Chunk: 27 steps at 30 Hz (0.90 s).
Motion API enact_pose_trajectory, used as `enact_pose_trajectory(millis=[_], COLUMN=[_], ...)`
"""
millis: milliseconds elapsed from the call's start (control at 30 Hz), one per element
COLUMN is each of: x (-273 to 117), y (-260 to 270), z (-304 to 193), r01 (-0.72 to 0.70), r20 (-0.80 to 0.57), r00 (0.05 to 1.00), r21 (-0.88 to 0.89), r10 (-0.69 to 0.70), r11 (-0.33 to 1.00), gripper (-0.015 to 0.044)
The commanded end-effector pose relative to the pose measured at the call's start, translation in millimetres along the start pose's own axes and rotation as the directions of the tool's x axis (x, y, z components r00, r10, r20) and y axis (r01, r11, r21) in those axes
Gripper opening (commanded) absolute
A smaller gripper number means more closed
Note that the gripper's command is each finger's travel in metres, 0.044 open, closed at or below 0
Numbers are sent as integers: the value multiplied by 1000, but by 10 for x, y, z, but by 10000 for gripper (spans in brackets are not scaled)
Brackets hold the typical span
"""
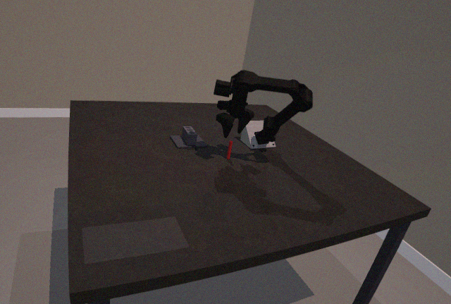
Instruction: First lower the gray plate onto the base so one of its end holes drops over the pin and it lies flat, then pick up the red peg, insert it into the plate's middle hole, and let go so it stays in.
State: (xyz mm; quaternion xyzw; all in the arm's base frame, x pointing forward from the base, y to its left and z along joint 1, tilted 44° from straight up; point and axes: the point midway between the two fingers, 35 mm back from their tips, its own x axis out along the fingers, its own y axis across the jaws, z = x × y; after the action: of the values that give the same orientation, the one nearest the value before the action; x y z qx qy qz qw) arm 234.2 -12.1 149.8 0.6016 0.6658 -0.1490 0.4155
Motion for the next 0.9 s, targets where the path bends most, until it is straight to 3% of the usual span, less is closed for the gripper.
enact_pose_trajectory(millis=[0, 867], x=[105, 494], y=[-11, -1], z=[-6, 5], r01=[2, 1], r20=[-8, -7], r00=[1000, 1000], r21=[4, 4], r10=[-2, -1], r11=[1000, 1000], gripper=[440, 440])
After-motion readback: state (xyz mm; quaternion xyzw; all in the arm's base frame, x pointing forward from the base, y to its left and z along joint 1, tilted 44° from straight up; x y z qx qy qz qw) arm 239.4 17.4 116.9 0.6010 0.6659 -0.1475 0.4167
